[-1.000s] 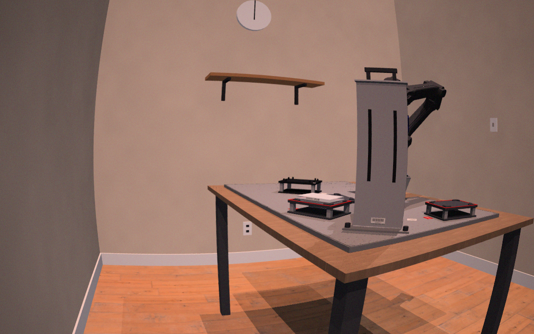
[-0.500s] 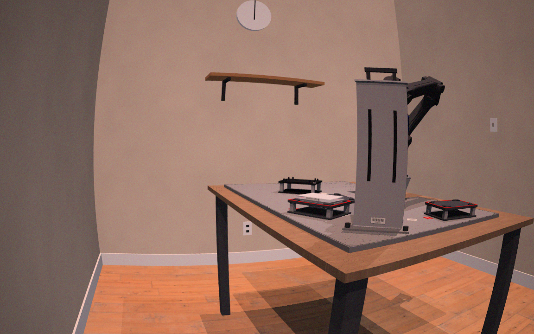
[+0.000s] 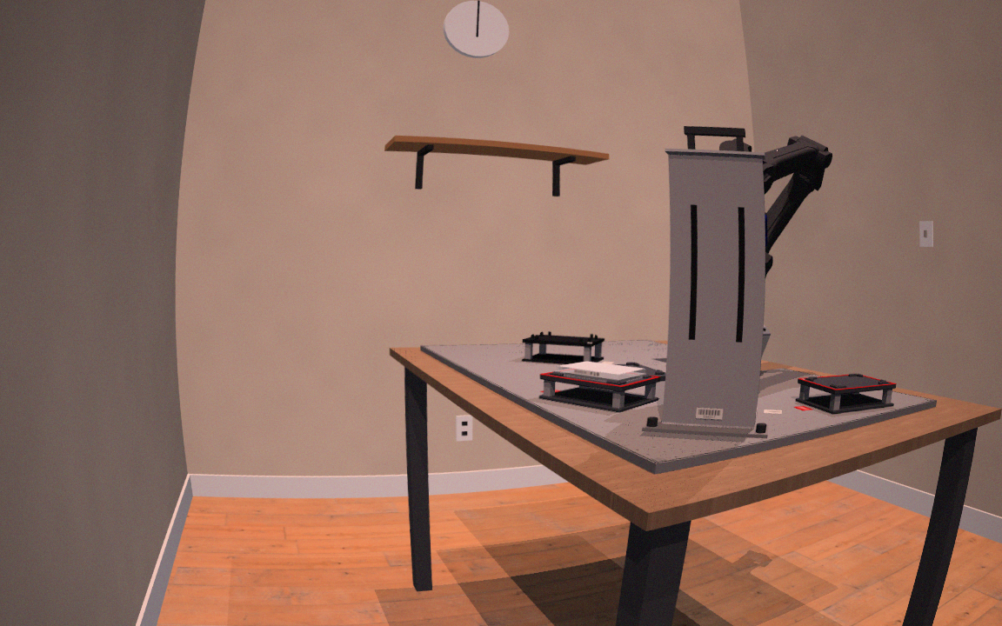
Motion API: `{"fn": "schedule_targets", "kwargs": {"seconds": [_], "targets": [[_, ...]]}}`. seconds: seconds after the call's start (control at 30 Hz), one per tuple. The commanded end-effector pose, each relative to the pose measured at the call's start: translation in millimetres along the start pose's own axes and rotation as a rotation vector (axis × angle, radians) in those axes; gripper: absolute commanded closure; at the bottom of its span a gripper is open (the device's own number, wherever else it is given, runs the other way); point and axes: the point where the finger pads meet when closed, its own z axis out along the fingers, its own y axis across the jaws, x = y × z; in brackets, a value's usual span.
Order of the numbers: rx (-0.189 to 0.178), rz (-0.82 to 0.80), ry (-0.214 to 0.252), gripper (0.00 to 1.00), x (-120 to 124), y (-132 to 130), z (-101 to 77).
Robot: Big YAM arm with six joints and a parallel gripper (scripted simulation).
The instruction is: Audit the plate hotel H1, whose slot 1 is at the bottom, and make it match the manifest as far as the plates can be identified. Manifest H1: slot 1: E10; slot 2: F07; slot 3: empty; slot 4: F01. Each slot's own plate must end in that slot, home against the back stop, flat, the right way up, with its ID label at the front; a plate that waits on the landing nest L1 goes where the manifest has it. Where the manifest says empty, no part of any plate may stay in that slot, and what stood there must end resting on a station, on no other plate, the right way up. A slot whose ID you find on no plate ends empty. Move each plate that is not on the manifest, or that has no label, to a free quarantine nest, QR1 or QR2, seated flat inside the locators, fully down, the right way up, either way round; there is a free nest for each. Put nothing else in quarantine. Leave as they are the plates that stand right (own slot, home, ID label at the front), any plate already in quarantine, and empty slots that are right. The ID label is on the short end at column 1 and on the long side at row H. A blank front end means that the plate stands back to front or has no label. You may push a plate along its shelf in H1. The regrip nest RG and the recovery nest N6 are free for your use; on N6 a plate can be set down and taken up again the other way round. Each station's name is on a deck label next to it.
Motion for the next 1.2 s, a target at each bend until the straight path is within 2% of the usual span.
{"fn": "schedule_targets", "kwargs": {"seconds": [0.0, 0.1, 0.13, 0.2, 0.67, 0.7, 0.77, 1.17], "targets": [[-0.018, -0.030, -0.060, 0.00, -39.6, 11.4, -0.4], [-0.018, -0.030, -0.060, 0.00, -40.5, 11.4, 0.6], [-0.014, -0.019, -0.031, 0.00, -22.6, 6.7, 5.7], [-0.018, -0.030, -0.060, 0.00, -43.3, 11.4, 3.6], [-0.019, -0.029, -0.061, 0.00, -54.5, 11.5, 15.6], [-0.015, -0.016, -0.028, 0.00, -35.5, 6.8, 20.4], [-0.019, -0.028, -0.061, 0.00, -57.3, 11.5, 18.6], [-0.019, -0.028, -0.061, 0.00, -68.4, 11.6, 30.5]]}}
